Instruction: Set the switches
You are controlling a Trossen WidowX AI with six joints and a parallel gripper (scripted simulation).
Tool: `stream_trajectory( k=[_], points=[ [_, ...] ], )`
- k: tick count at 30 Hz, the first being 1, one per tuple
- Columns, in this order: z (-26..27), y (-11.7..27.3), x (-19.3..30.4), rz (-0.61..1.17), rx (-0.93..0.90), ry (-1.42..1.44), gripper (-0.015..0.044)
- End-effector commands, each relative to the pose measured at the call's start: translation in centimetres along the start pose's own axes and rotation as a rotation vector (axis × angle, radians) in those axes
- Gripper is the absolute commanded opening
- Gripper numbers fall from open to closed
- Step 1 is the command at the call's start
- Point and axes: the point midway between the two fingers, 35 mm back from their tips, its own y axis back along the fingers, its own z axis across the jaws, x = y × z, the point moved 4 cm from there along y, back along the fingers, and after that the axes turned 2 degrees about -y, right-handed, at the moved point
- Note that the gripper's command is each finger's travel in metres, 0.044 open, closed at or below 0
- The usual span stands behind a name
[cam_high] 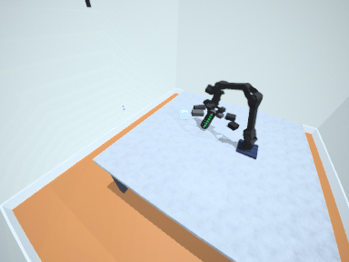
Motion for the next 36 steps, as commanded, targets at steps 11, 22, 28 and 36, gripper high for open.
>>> stream_trajectory(
  k=[11,22,28,36],
  points=[
    [0.2,-1.5,0.5,-0.007,-0.026,0.012,0.0338],
    [0.2,-2.0,1.2,-0.007,-0.026,0.012,0.0338],
    [0.2,-2.3,1.5,-0.006,-0.026,0.012,0.0338],
    [0.2,-2.8,1.9,-0.006,-0.026,0.012,0.0338]
  ],
)
